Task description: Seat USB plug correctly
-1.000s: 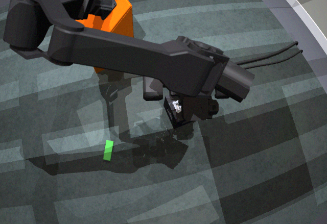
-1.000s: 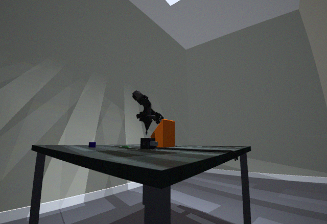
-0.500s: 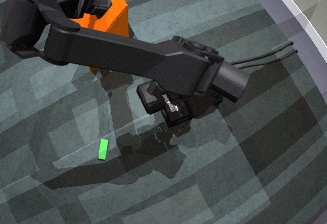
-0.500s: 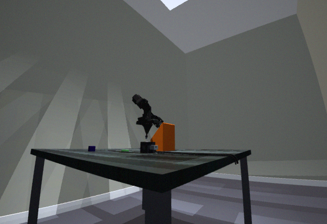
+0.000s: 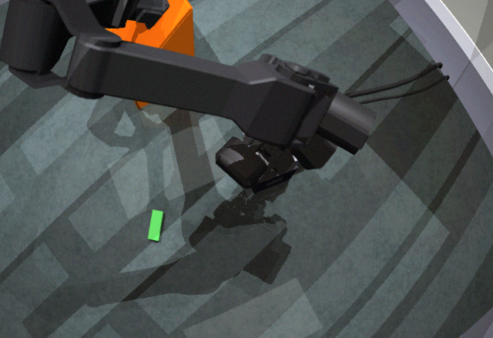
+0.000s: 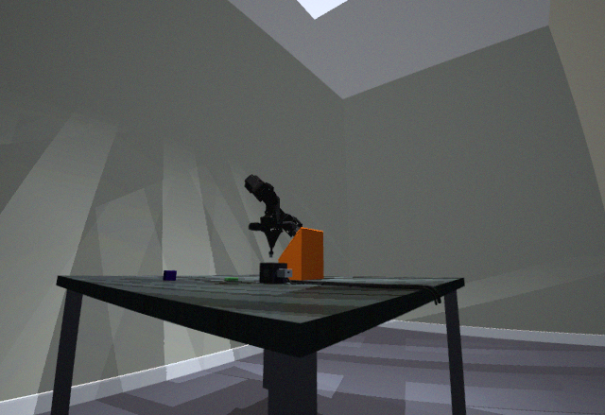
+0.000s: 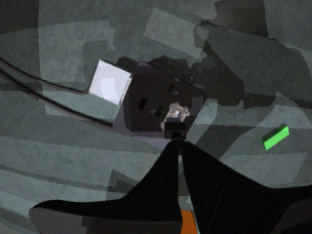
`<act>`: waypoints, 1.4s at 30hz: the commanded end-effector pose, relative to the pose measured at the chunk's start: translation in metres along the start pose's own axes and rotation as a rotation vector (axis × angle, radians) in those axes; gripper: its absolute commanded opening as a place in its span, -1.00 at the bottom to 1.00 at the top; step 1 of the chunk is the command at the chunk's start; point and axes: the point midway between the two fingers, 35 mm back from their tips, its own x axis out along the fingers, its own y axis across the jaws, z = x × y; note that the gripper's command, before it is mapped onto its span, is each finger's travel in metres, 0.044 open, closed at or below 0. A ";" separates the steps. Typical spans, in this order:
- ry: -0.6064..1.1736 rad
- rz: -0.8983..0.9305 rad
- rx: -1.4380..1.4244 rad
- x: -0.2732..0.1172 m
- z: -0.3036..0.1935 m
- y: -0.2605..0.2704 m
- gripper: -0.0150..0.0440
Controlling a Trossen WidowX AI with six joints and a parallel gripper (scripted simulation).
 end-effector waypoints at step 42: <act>0.000 0.000 -1.159 0.000 0.000 0.000 -0.49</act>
